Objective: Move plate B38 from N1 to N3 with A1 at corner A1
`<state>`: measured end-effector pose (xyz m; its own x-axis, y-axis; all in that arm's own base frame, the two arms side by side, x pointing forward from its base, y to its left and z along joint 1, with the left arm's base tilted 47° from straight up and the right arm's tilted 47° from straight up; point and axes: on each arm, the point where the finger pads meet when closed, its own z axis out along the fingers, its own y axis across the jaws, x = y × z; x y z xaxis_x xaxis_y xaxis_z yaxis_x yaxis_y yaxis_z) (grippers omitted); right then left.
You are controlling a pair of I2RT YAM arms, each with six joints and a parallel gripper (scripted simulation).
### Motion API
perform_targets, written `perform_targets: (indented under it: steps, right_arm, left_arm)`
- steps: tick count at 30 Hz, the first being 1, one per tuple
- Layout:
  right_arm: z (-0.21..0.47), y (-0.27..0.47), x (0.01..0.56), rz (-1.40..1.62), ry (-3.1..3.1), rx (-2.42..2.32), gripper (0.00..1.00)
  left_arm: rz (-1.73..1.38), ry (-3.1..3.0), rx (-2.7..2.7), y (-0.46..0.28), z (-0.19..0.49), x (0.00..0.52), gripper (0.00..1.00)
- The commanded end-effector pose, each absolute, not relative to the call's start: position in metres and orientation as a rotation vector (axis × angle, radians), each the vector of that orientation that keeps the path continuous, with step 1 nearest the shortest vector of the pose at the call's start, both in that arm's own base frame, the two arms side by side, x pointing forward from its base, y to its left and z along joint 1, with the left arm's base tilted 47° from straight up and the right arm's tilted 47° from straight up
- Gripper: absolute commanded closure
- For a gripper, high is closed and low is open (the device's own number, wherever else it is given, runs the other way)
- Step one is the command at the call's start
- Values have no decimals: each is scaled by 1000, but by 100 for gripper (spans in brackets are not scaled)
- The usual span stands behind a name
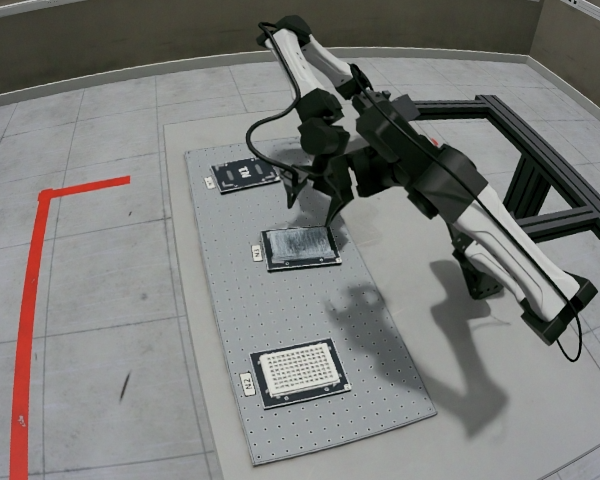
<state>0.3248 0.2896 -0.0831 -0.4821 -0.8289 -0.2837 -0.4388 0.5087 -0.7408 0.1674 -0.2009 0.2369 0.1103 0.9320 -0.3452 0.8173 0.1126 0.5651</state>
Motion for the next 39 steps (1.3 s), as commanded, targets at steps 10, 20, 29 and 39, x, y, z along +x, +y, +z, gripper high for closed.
perform_targets:
  steps: [10,20,29,39]
  right_arm:
    - [-62,305,329,-587,1864,-1278,0]
    - [-66,308,321,-584,1863,-1299,0]
    - [-72,309,319,-588,1864,-1314,0]
    - [-72,309,319,-588,1864,-1314,0]
  left_arm:
    - [208,1717,1721,-202,238,167,0]
    - [208,1717,1721,-202,238,167,0]
    - [208,1717,1721,-202,238,167,0]
    - [208,1717,1721,-202,238,167,0]
